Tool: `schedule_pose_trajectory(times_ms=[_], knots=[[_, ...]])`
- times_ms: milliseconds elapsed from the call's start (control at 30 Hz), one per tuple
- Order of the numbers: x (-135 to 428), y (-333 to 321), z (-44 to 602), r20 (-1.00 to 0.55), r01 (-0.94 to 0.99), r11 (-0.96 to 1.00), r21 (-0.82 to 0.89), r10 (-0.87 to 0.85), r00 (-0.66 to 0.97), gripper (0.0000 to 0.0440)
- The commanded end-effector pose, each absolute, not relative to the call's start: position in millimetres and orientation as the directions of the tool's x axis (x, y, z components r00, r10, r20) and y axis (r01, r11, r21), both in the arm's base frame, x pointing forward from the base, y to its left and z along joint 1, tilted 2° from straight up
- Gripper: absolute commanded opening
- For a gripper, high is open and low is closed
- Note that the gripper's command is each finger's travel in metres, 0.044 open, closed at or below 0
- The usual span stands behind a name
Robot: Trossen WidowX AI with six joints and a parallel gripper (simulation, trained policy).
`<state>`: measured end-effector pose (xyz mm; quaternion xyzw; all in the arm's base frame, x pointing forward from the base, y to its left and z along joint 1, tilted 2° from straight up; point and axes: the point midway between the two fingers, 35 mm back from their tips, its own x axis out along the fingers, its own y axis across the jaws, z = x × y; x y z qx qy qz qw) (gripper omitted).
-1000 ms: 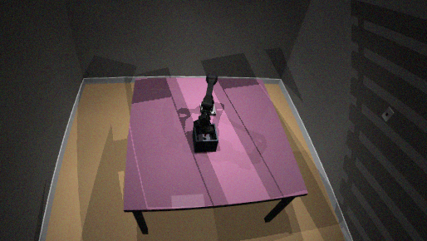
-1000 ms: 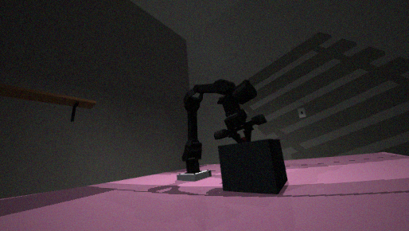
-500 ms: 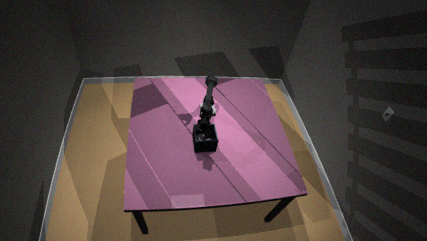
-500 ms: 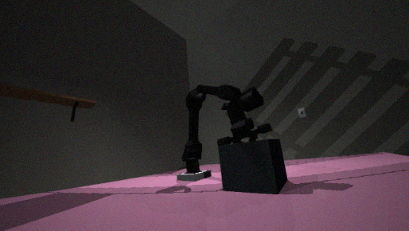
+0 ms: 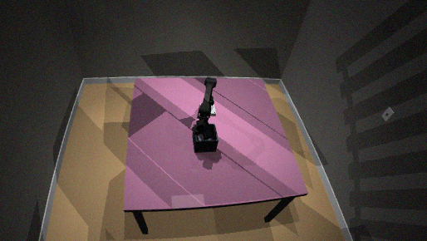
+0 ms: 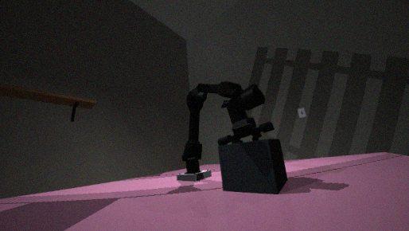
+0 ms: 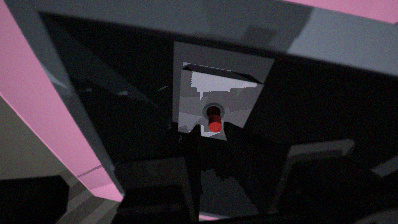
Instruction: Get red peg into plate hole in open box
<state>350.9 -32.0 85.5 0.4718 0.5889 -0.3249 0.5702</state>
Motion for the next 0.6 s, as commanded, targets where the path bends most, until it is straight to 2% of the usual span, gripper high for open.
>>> schedule_pose_trajectory(times_ms=[0, 200, 567], knots=[[355.6, -32.8, 90.3, -0.972, 0.924, 0.342, 0.172, 0.214, 0.102, 0.0128], [363.3, -34.2, 106.2, -0.955, 0.918, 0.330, 0.220, 0.263, 0.135, 0.0133], [374.9, -34.4, 130.2, -0.909, 0.905, 0.292, 0.310, 0.369, 0.192, 0.0200]])
